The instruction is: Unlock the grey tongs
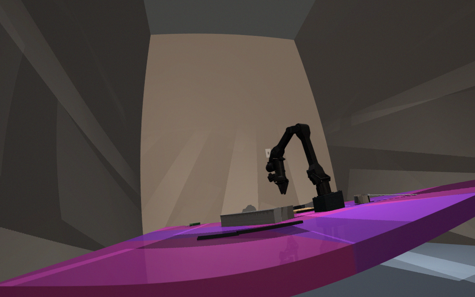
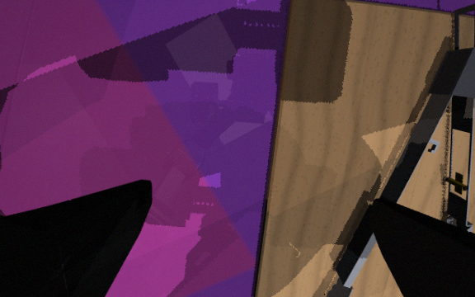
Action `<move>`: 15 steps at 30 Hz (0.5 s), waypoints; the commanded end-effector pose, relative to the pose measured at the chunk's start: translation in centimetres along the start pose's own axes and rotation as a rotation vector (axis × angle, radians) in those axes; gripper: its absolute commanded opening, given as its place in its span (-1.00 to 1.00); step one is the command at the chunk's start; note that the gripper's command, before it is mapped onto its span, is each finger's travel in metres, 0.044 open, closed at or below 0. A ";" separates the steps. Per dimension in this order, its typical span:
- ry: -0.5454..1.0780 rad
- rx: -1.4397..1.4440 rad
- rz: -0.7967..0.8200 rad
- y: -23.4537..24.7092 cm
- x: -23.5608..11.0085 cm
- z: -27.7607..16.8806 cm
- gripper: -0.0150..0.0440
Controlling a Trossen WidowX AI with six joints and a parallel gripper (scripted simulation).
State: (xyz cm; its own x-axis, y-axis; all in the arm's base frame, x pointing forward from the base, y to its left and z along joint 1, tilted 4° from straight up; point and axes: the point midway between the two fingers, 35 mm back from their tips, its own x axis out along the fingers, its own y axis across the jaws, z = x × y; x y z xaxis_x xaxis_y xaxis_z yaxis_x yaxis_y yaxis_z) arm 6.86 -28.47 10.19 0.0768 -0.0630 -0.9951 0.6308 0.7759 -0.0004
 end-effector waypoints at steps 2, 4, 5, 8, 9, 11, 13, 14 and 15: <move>0.015 0.015 0.001 1.3 -0.3 -0.8 1.00; 0.014 0.014 0.001 1.3 -0.5 -0.8 1.00; 0.013 0.013 0.000 1.3 -0.9 -0.8 1.00; 0.005 0.007 -0.002 1.3 -3.3 -0.7 1.00; 0.002 0.005 -0.002 1.3 -4.2 -0.7 1.00; -0.002 0.002 -0.003 1.4 -5.4 -0.7 1.00; -0.002 0.002 -0.003 1.4 -5.6 -0.7 1.00; -0.002 0.002 -0.003 1.4 -5.6 -0.7 1.00; -0.002 0.002 -0.003 1.4 -5.6 -0.7 1.00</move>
State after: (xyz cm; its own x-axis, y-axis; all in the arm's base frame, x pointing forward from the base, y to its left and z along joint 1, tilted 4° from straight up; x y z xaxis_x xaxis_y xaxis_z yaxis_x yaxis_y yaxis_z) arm 6.75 -26.72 15.50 0.0760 -0.0754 -0.9942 0.6356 0.7720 -0.0100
